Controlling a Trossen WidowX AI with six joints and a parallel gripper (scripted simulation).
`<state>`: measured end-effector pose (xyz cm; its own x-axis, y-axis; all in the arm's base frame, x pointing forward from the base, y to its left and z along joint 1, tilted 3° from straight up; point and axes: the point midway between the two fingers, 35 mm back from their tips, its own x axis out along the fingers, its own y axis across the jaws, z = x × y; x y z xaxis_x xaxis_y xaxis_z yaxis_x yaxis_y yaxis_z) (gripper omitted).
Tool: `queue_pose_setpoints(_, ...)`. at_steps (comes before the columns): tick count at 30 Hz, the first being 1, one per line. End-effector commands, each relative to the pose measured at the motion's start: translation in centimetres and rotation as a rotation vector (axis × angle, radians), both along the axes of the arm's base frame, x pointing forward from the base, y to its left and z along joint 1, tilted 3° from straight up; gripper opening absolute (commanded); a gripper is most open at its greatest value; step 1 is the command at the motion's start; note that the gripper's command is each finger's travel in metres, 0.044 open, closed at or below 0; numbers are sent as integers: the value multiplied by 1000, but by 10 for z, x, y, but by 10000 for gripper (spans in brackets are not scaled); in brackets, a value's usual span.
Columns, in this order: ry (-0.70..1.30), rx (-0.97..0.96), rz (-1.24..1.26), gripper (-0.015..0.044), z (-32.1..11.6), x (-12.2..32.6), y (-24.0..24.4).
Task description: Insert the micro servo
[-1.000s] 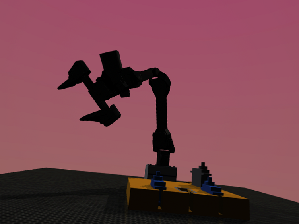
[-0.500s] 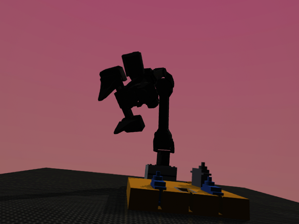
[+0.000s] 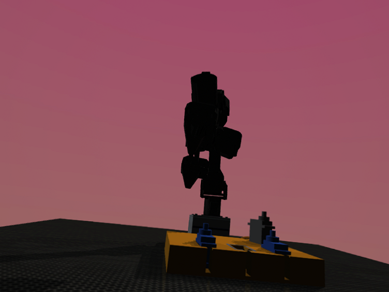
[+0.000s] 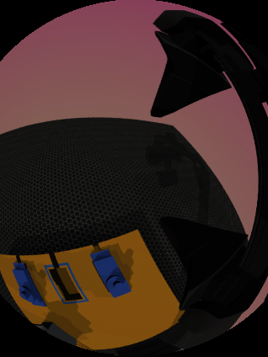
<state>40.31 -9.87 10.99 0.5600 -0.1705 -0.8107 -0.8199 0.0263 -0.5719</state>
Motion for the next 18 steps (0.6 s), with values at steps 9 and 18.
queue_pose_setpoints(9, 165, -104, 375, 440, -13, -27, 64)
queue_pose_setpoints(18, 271, -178, 656, 440, -21, -54, 104)
